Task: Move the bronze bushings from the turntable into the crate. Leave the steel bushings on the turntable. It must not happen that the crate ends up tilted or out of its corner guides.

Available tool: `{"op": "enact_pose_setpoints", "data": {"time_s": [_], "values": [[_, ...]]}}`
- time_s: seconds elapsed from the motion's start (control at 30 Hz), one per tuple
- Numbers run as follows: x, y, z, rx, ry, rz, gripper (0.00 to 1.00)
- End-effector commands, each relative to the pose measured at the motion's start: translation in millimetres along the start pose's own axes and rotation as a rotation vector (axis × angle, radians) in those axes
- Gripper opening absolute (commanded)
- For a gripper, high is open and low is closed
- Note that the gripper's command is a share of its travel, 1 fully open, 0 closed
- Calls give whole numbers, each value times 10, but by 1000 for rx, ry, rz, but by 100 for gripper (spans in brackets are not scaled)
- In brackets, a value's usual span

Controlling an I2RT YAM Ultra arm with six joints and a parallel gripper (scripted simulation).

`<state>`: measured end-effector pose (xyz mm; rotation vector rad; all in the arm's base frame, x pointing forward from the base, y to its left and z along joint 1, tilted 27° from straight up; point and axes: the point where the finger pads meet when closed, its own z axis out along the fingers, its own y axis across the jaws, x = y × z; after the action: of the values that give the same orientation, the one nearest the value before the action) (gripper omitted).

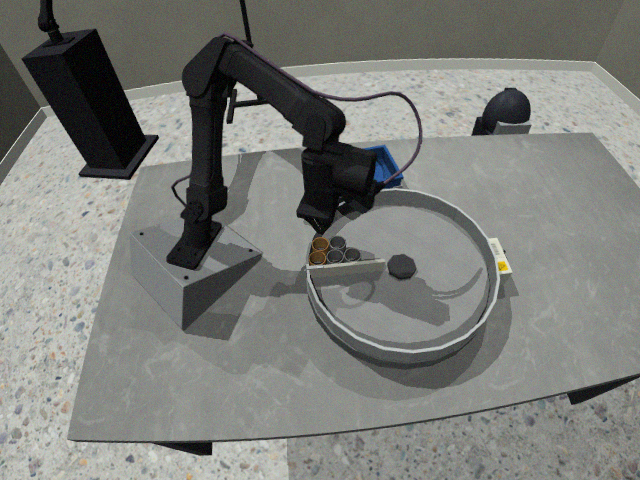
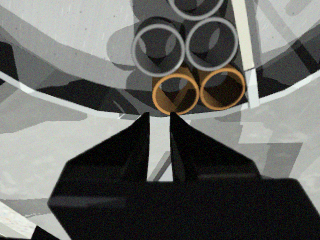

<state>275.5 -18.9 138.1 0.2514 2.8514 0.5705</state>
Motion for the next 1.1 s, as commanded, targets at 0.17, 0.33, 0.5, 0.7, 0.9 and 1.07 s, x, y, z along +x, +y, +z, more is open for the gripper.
{"op": "enact_pose_setpoints", "data": {"time_s": [0.17, 0.33, 0.5, 0.7, 0.9, 1.07], "values": [[-39, -20, -53, -2, -27, 4, 15], [-39, -20, -53, -2, -27, 4, 15], [0, -33, 18, -4, -13, 14, 15], [17, -20, 232, 3, 12, 9, 15], [-136, -12, 146, 11, -55, 0, 15], [-136, -8, 146, 9, -55, 0, 15]]}}
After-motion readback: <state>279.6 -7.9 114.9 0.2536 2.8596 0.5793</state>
